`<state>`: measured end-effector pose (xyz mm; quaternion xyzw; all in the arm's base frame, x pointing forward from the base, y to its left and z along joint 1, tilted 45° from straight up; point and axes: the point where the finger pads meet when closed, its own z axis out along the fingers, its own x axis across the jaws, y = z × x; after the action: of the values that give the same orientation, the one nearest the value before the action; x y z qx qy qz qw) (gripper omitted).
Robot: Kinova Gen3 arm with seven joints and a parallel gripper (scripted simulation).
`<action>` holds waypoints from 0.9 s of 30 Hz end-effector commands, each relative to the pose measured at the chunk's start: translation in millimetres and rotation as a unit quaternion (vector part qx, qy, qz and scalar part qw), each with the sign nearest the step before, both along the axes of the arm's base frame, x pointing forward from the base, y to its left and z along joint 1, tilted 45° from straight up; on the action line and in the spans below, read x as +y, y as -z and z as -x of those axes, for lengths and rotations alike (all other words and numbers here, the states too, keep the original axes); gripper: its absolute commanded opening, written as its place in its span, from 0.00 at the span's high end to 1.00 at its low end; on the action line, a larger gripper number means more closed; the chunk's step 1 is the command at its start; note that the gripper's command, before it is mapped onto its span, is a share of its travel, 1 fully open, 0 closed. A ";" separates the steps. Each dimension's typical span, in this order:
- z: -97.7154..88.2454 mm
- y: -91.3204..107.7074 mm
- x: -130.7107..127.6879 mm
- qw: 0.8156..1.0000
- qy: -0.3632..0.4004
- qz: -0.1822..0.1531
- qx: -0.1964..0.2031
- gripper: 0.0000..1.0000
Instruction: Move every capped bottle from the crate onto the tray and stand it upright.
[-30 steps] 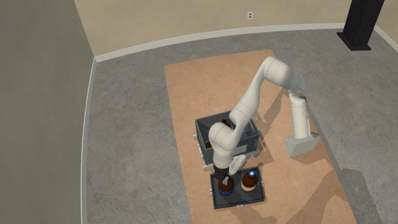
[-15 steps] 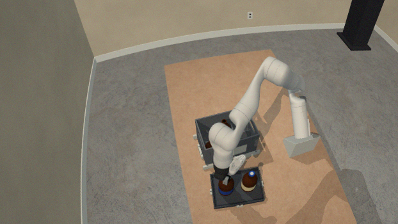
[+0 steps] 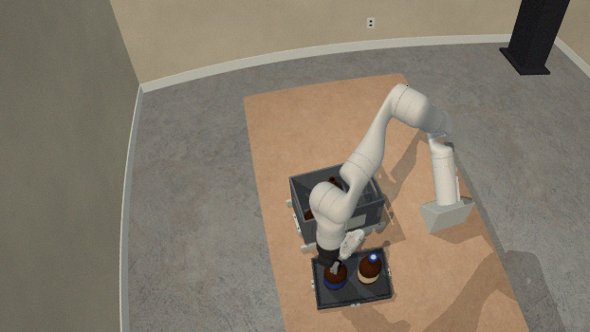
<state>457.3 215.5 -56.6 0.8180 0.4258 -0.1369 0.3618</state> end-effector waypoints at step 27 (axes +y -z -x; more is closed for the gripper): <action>1.8 2.2 1.4 1.000 0.002 -0.002 -0.001 1.00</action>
<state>457.1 215.1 -57.1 0.8181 0.4252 -0.1371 0.3621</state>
